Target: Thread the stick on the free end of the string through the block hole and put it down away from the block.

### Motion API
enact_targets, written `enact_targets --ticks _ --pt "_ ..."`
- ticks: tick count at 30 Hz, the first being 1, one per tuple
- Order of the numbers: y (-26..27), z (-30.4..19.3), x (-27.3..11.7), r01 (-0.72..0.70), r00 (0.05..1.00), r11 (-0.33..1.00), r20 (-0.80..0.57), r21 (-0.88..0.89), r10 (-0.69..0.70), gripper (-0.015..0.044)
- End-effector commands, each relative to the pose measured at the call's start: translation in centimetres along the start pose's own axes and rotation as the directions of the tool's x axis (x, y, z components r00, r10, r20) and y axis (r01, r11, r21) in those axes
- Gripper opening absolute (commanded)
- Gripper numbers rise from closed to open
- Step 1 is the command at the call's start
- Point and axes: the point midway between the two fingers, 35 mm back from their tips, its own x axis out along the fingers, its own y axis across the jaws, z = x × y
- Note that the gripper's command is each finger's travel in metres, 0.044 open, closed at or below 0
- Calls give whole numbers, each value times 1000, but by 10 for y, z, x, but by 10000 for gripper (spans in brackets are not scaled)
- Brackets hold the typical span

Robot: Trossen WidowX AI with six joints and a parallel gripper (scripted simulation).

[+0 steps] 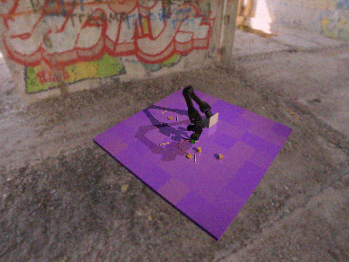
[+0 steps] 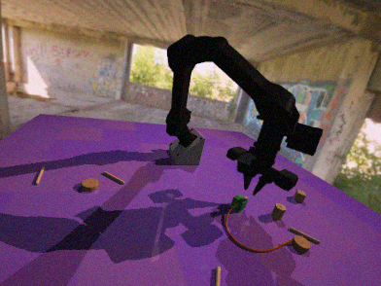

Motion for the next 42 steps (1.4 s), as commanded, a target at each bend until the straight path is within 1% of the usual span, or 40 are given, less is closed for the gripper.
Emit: enact_targets --ticks 1,18,24,28,29,37,42 --pt "-2 0 7 3 1000 1000 5 -9 -3 121" --pt "-5 1 35 5 1000 1000 8 -9 -5 121" --pt "-5 1 36 5 1000 1000 8 -9 -5 121" --pt "-4 1 34 4 1000 1000 4 -1 -4 16" --pt "-4 1 34 4 1000 1000 4 -1 -4 0" --pt "-4 1 34 4 1000 1000 8 -2 -4 0" --pt "-5 -1 37 4 997 1000 79 -27 -1 0"
